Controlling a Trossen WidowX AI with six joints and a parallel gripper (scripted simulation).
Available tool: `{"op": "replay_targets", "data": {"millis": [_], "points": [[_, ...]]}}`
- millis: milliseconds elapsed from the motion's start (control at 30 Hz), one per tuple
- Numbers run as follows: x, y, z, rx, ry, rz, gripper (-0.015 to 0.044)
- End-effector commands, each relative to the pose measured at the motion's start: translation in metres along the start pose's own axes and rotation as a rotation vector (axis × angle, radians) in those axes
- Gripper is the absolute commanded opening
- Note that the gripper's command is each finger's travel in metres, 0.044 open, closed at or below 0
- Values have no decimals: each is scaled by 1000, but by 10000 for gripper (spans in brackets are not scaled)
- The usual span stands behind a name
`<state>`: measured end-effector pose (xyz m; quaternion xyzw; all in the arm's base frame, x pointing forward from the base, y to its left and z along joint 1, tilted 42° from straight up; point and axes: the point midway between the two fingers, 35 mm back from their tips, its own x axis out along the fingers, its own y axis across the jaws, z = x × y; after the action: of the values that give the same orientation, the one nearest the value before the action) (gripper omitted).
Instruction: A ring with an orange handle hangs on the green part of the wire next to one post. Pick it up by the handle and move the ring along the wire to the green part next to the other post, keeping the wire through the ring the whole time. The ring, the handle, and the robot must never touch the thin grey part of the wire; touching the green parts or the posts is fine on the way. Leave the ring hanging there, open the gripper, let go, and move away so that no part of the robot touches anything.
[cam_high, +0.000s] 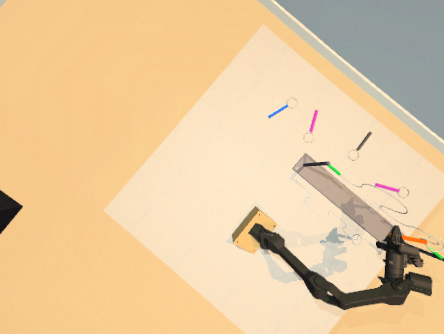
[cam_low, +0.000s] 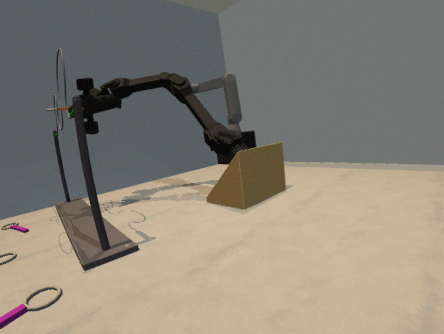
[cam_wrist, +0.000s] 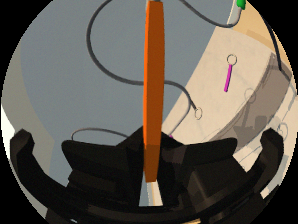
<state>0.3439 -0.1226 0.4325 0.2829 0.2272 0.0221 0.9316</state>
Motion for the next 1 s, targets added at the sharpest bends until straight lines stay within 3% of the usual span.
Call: {"op": "replay_targets", "data": {"millis": [0,967], "points": [[0,-4,0,-86,-4,-45,-150],[-5,-40,13,-606,-44,-363,-150]]}}
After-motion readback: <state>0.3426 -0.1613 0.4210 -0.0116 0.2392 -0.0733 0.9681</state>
